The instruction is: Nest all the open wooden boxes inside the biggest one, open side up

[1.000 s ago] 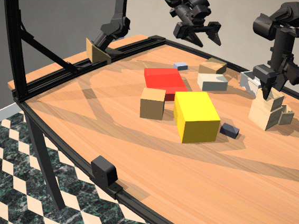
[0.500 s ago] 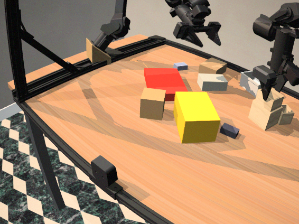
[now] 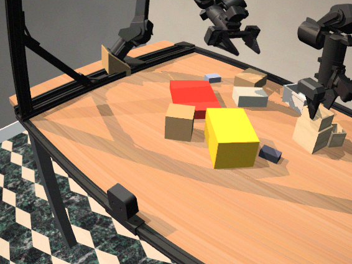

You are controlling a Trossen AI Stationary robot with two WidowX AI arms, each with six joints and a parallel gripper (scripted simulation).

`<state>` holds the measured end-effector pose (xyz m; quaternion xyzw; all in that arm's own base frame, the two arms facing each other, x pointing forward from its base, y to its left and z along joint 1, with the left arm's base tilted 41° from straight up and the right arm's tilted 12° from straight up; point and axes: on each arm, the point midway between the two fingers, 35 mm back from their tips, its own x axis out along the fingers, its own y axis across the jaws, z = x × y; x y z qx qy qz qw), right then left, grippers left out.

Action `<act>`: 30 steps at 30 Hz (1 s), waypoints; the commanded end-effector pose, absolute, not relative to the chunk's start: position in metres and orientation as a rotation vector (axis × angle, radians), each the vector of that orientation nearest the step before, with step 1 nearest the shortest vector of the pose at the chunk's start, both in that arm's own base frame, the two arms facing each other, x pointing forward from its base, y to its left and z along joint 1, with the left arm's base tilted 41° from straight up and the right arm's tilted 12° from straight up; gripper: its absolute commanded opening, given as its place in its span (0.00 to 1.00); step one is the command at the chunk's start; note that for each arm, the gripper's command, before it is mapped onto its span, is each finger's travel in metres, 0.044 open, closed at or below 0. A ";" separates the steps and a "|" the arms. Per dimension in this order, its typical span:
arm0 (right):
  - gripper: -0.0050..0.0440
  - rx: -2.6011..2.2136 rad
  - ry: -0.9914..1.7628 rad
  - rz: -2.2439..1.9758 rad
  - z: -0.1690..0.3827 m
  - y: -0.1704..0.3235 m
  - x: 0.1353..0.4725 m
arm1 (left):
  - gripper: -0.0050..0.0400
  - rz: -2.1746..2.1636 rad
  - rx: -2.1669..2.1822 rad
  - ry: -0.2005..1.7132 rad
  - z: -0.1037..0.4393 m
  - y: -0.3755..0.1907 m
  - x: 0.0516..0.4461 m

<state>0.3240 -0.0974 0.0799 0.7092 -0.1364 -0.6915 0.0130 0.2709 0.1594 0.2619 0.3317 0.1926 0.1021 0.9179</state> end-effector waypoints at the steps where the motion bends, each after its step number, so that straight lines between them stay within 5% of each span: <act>1: 0.10 2.201 -0.418 -2.162 0.077 -0.097 0.323 | 1.00 0.210 0.684 0.397 0.262 0.159 0.271; 30: 0.10 2.201 -0.418 -2.162 0.072 -0.098 0.323 | 1.00 0.210 0.684 0.397 0.262 0.159 0.271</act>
